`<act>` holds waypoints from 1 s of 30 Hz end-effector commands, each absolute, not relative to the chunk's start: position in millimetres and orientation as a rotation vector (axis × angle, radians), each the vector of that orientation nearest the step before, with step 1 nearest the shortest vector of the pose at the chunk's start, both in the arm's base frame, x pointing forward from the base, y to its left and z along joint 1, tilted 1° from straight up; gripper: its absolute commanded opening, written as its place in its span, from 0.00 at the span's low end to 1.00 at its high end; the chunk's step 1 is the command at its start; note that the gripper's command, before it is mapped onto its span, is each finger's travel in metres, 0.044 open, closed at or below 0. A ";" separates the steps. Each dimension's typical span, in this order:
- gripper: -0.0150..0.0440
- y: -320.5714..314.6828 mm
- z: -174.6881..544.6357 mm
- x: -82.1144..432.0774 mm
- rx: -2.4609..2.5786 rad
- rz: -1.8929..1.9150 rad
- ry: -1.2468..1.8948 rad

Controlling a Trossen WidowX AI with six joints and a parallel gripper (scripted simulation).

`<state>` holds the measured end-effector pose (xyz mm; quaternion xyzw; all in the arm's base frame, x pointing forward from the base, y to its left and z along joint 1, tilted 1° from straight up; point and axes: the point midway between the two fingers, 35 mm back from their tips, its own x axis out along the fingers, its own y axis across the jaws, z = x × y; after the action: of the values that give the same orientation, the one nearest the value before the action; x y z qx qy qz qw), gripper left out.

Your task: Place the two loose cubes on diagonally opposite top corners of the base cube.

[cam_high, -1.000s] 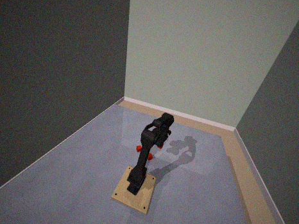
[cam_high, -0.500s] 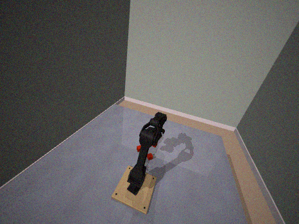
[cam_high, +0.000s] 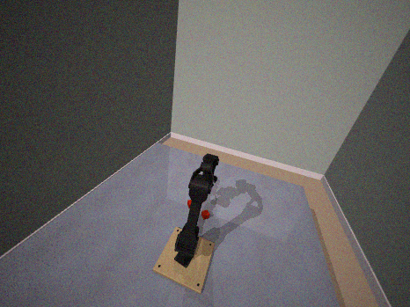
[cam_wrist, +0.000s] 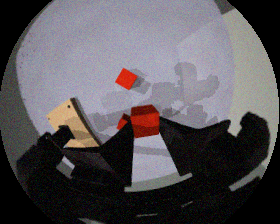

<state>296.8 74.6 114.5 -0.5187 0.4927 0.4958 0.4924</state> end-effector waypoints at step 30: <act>0.43 118.2 87.2 276.1 -1.296 1.247 1.163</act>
<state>276.4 117.9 92.8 -0.5340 0.4745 0.5106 0.4786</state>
